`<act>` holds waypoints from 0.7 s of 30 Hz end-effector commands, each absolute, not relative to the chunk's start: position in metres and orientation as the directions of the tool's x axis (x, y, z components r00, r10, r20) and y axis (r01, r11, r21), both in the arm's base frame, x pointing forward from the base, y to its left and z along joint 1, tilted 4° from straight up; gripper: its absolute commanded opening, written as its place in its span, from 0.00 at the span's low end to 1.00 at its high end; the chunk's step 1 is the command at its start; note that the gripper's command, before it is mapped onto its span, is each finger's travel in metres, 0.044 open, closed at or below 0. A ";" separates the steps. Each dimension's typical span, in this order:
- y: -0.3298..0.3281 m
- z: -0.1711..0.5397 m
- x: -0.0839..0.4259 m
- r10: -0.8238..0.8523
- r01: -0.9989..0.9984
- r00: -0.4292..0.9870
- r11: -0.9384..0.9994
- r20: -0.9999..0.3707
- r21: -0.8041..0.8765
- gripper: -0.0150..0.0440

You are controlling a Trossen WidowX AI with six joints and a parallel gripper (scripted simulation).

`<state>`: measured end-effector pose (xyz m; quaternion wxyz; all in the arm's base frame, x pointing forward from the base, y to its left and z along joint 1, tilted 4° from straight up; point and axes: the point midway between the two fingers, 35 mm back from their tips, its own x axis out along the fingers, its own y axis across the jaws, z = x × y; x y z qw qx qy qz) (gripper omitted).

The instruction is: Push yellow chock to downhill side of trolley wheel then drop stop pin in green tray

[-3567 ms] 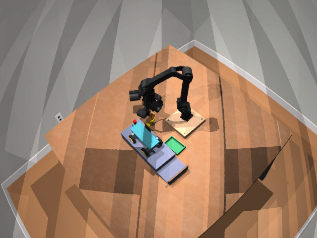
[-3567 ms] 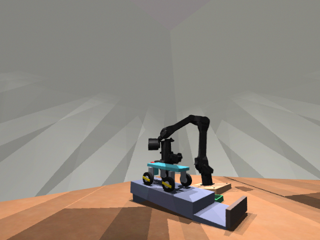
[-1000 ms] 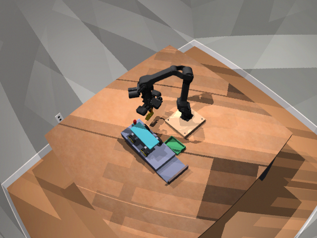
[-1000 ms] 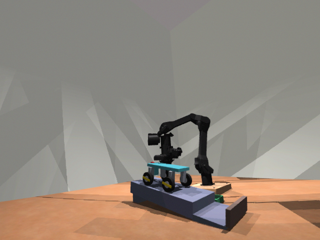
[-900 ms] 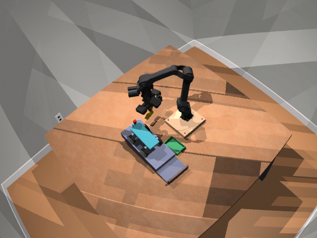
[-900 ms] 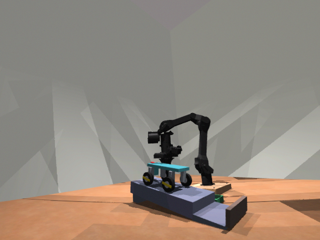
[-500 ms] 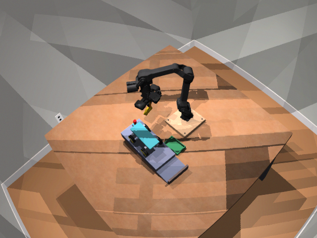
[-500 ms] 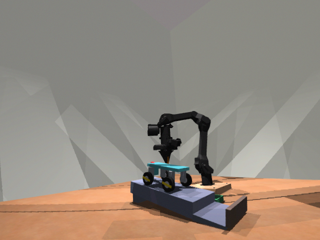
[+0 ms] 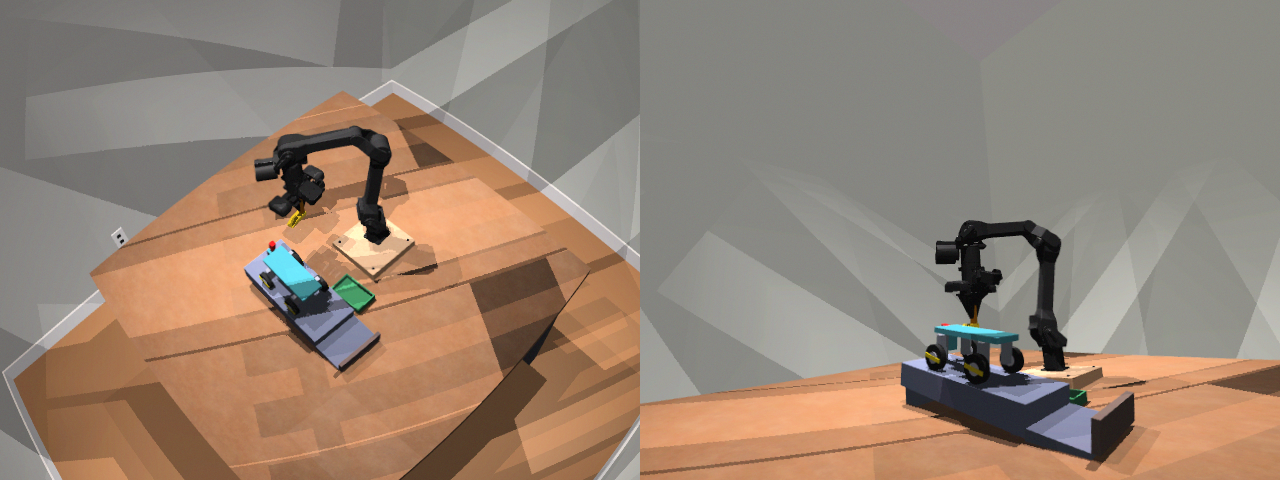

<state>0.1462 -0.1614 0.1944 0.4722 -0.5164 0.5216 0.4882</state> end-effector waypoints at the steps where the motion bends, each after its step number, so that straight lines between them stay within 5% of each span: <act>1: -0.162 0.194 0.146 -0.075 -0.996 -0.030 0.088 -0.997 0.023 0.25; 21: -0.162 0.194 0.146 -0.078 -0.728 -0.032 0.685 -0.996 -0.030 0.25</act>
